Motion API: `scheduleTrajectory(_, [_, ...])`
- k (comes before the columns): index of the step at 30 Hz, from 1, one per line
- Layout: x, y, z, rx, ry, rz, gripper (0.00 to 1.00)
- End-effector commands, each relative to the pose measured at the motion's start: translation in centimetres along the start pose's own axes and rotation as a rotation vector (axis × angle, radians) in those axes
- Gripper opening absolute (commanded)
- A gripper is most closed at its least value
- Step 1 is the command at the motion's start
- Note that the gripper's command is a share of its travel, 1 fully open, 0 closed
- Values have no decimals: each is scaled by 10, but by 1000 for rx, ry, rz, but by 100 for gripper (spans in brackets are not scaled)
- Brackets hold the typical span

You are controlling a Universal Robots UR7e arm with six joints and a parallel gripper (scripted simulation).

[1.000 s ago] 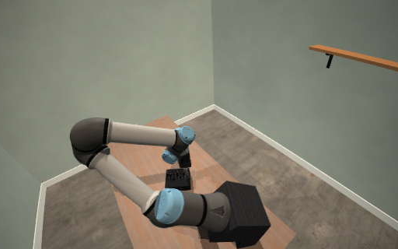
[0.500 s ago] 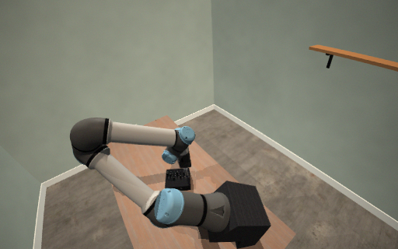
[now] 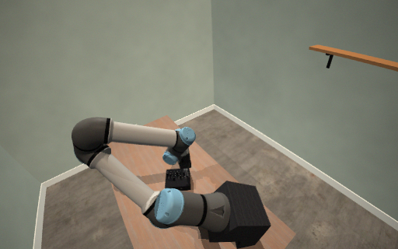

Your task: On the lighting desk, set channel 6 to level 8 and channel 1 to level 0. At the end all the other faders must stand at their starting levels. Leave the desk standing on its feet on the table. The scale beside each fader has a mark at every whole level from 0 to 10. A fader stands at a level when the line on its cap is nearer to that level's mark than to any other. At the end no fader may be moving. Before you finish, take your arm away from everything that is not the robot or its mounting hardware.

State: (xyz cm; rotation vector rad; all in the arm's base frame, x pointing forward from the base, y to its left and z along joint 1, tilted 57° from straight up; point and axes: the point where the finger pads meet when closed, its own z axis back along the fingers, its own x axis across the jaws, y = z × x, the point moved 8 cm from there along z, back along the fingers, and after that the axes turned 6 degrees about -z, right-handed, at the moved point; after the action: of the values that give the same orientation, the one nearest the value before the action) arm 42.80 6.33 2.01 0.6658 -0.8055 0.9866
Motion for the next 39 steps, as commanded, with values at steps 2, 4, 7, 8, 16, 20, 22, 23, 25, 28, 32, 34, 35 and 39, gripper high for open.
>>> scheduleTrajectory(2, [0,0,-3,-1,0,0,0])
scheduleTrajectory(4, [0,0,-4,-1,0,0,0])
scheduleTrajectory(7, [0,0,-5,-1,0,0,0])
scheduleTrajectory(8, [0,0,-5,-1,0,0,0])
scheduleTrajectory(16, [0,0,-5,-1,0,0,0])
scheduleTrajectory(20, [0,0,-5,-1,0,0,0])
scheduleTrajectory(22, [0,0,-5,-1,0,0,0])
scheduleTrajectory(23, [0,0,-5,-1,0,0,0])
scheduleTrajectory(25, [0,0,-5,-1,0,0,0])
scheduleTrajectory(28, [0,-1,-5,-1,0,0,0])
scheduleTrajectory(32, [0,-2,-5,-1,0,0,0])
scheduleTrajectory(34, [0,-2,-5,-1,0,0,0])
scheduleTrajectory(35, [0,-3,-5,-1,0,0,0])
scheduleTrajectory(39, [0,-5,-5,-1,0,0,0])
